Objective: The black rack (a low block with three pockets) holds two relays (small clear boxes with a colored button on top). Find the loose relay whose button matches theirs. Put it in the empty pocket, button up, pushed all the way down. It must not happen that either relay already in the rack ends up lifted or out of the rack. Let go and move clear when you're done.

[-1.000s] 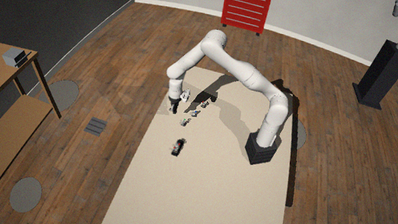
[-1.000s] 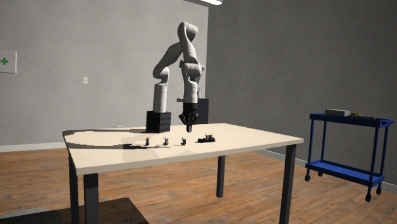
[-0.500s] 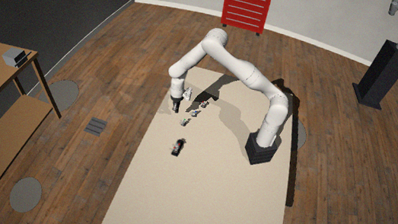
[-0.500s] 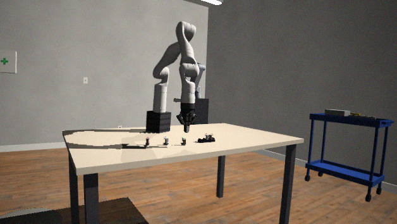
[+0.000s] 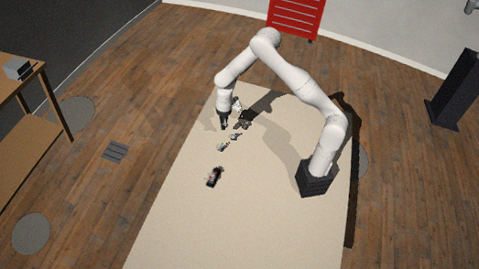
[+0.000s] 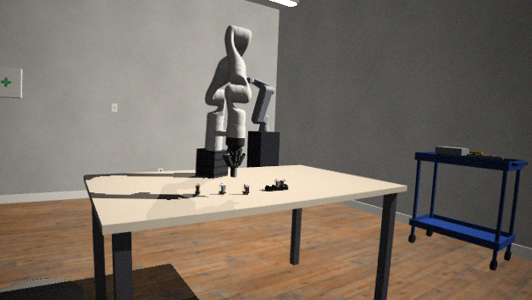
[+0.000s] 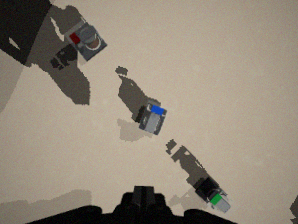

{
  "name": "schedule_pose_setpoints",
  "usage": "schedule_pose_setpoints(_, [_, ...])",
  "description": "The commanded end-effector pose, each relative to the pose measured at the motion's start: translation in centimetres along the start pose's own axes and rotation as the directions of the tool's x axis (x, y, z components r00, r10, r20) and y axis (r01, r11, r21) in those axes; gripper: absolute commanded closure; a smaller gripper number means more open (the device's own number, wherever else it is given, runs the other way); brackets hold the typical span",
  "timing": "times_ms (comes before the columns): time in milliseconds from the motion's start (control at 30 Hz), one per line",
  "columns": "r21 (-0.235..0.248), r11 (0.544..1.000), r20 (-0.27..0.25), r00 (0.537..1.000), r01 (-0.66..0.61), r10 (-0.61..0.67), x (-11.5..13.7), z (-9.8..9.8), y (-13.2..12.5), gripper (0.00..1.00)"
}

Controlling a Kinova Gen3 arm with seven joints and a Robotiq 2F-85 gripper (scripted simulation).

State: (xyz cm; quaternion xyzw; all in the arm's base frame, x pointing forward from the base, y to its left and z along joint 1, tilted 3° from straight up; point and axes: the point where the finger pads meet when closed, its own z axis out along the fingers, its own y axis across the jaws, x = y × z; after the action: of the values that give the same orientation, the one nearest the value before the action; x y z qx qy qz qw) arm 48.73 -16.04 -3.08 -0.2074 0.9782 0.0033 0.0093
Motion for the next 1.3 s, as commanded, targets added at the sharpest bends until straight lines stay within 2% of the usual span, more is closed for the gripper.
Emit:
schedule_pose_setpoints(0, [-0.003,0.999,0.006,0.999,0.037,-0.037,2.4,-0.3,-1.7,1.00])
schedule_pose_setpoints(133, [-0.002,0.984,0.007,0.984,0.180,-0.180,4.9,-0.4,-2.9,1.00])
schedule_pose_setpoints(267, [0.000,0.949,0.009,0.949,0.317,-0.317,7.2,-0.5,-3.8,1.00])
schedule_pose_setpoints(333, [0.000,0.949,0.009,0.949,0.317,-0.317,7.2,-0.5,-3.8,1.00])
schedule_pose_setpoints(667, [0.013,0.825,0.015,0.825,0.565,-0.565,11.6,-0.8,-5.4,1.00])
schedule_pose_setpoints(833, [0.018,0.779,0.016,0.778,0.627,-0.628,12.7,-0.9,-5.7,1.00])
schedule_pose_setpoints(1233, [0.022,0.753,0.016,0.753,0.658,-0.658,13.3,-1.0,-5.9,1.00])
schedule_pose_setpoints(1267, [0.022,0.753,0.016,0.753,0.658,-0.658,13.3,-1.0,-5.9,0.47])
